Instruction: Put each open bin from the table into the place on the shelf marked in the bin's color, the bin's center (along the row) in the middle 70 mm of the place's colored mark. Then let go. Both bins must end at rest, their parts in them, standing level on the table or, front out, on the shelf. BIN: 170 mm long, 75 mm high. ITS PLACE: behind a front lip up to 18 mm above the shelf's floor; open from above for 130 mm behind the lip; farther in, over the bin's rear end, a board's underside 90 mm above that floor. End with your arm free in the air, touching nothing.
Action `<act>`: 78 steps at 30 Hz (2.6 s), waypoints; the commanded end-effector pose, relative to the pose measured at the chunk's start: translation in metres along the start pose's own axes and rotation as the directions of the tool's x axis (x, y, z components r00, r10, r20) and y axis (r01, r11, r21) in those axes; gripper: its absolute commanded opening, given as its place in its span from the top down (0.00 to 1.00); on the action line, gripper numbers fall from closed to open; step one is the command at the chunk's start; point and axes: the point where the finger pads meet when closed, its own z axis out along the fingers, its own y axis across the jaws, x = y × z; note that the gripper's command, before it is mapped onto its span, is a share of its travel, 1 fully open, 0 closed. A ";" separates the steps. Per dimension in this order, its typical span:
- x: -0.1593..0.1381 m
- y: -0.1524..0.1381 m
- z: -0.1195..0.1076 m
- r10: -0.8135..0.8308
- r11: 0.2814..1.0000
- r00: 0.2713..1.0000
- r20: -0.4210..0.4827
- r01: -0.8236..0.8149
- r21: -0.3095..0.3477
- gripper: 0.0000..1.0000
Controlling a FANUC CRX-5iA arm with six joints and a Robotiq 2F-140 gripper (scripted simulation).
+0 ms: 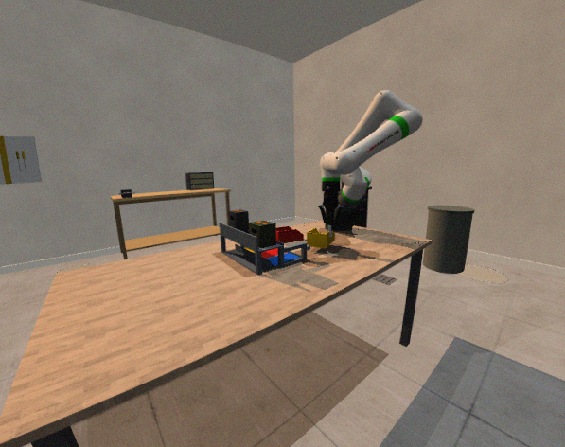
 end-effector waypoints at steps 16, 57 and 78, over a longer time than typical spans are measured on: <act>-0.001 0.000 0.000 0.005 1.000 1.000 0.000 -0.005 0.000 1.00; -0.045 -0.007 0.000 0.226 0.974 0.974 0.000 -0.226 0.000 1.00; -0.071 -0.010 0.000 0.355 0.935 0.935 0.000 -0.355 0.000 1.00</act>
